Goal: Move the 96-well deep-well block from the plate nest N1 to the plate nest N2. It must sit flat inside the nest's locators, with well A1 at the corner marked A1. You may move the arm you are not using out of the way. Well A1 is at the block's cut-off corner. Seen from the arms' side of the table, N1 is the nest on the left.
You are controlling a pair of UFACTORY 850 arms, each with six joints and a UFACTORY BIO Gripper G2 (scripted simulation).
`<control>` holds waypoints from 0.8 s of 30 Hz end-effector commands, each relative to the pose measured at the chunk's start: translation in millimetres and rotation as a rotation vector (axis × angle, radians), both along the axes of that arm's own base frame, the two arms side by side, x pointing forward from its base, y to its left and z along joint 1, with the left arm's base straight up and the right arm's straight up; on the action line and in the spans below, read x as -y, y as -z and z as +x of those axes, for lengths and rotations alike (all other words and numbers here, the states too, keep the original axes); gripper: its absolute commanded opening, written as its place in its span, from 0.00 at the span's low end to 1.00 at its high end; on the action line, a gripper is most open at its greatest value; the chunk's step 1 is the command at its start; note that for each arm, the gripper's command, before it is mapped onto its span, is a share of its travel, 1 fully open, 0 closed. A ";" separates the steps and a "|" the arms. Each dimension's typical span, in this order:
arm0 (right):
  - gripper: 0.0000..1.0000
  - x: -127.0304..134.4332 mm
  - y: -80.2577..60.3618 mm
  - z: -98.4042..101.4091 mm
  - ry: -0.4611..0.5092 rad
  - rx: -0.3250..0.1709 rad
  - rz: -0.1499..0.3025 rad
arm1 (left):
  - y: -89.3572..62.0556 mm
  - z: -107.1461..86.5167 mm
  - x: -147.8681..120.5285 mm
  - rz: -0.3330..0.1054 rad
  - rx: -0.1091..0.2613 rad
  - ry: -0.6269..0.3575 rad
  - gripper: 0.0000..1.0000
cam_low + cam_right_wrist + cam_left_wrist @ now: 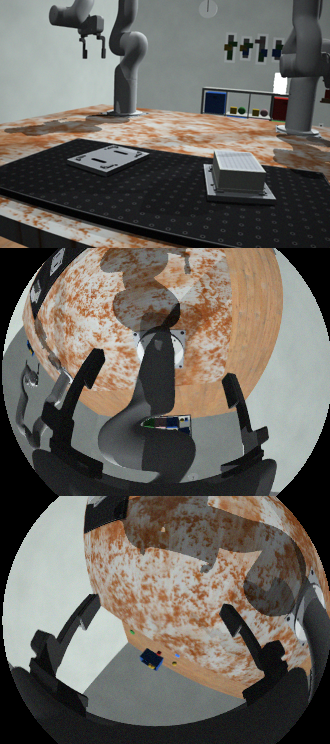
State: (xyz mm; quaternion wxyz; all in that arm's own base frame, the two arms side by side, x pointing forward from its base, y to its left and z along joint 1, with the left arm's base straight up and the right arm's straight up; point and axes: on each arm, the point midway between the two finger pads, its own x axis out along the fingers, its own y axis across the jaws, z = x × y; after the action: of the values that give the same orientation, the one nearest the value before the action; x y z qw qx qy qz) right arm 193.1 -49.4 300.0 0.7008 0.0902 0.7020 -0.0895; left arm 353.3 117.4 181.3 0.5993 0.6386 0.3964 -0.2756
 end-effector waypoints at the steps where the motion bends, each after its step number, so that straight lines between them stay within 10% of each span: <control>1: 1.00 0.7 -0.4 0.2 0.003 0.001 0.000 | -0.4 0.4 0.0 0.000 0.001 0.000 1.00; 24: 1.00 55.2 -0.4 -23.0 0.301 0.001 0.000 | -0.4 0.4 0.0 0.000 0.001 0.000 1.00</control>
State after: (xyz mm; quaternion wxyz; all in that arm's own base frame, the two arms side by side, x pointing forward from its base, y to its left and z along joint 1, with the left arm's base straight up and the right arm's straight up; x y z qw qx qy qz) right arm 176.2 -91.3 300.1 0.6857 0.1699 0.6871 -0.1698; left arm 353.3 117.4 181.3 0.5993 0.6386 0.3964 -0.2756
